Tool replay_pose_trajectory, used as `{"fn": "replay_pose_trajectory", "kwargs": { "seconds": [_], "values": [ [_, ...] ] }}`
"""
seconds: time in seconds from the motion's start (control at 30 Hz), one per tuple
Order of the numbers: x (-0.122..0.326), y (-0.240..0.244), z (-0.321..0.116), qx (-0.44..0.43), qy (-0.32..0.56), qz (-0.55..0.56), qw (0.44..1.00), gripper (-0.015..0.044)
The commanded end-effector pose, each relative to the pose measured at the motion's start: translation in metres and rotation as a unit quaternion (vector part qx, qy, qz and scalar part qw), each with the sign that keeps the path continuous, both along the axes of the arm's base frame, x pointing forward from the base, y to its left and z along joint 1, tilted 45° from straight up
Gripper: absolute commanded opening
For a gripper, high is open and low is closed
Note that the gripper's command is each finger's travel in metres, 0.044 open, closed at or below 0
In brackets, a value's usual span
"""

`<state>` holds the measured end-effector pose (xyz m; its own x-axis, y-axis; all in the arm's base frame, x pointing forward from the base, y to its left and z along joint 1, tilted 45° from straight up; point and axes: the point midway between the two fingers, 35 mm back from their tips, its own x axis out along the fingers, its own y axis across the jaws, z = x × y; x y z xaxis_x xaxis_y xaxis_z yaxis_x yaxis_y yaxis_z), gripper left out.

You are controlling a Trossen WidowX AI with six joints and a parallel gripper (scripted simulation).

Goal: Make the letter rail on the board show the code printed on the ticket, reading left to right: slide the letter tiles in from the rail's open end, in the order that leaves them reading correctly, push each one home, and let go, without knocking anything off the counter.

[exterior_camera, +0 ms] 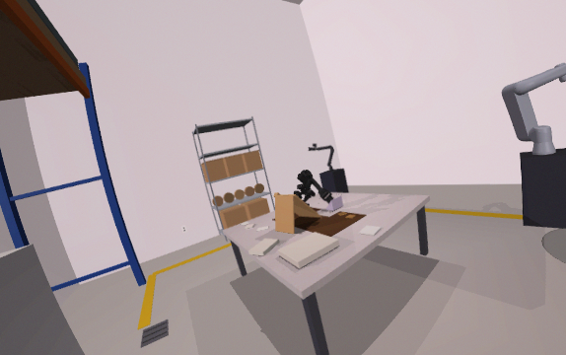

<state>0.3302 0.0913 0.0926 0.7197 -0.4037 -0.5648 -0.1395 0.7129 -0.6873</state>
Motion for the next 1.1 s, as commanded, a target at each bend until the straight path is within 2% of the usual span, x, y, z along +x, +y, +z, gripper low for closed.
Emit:
{"fn": "replay_pose_trajectory", "kwargs": {
  "seconds": [0.0, 1.07],
  "values": [
    [0.0, -0.002, 0.002, -0.001, 0.002, 0.002, 1.0, 0.0],
    [0.004, -0.02, 0.02, -0.002, 0.002, 0.002, 1.0, 0.0]
  ]
}}
